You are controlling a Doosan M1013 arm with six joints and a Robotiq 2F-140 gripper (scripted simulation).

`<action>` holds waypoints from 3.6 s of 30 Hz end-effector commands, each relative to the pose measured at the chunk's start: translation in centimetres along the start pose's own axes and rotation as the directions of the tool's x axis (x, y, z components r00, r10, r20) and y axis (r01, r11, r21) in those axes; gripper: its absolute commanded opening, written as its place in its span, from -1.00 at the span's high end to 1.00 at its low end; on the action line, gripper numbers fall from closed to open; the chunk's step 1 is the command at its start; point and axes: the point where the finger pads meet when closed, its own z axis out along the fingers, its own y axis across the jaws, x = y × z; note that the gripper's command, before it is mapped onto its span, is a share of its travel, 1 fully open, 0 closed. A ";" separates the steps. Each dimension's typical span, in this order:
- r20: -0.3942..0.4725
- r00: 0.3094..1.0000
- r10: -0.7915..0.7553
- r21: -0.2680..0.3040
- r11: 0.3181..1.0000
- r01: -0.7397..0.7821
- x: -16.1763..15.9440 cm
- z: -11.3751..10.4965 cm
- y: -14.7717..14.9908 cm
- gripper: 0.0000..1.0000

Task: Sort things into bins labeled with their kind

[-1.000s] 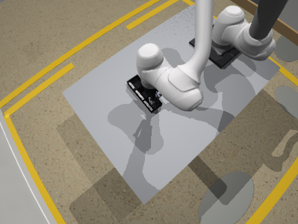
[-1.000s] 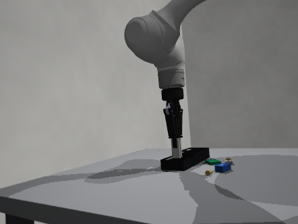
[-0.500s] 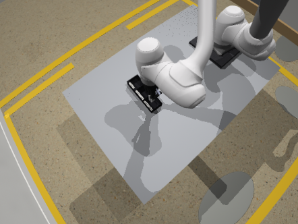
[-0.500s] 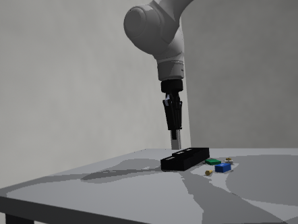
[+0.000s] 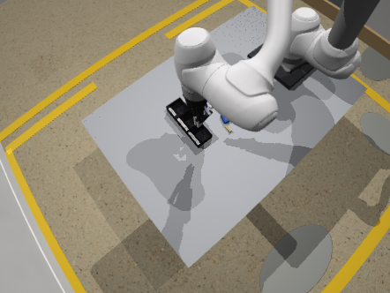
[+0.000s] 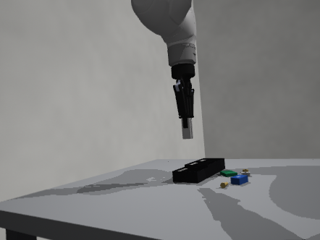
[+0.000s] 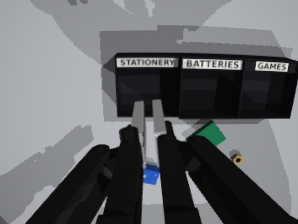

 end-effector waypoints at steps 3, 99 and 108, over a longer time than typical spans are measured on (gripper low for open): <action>0.001 1.000 0.000 0.000 1.000 0.000 0.0 -4.9 0.0 0.89; 0.000 0.352 -0.936 0.001 0.352 0.936 -15.1 8.9 -2.1 0.49; 0.000 0.352 -0.936 0.001 0.352 0.936 -15.1 11.5 -2.1 0.49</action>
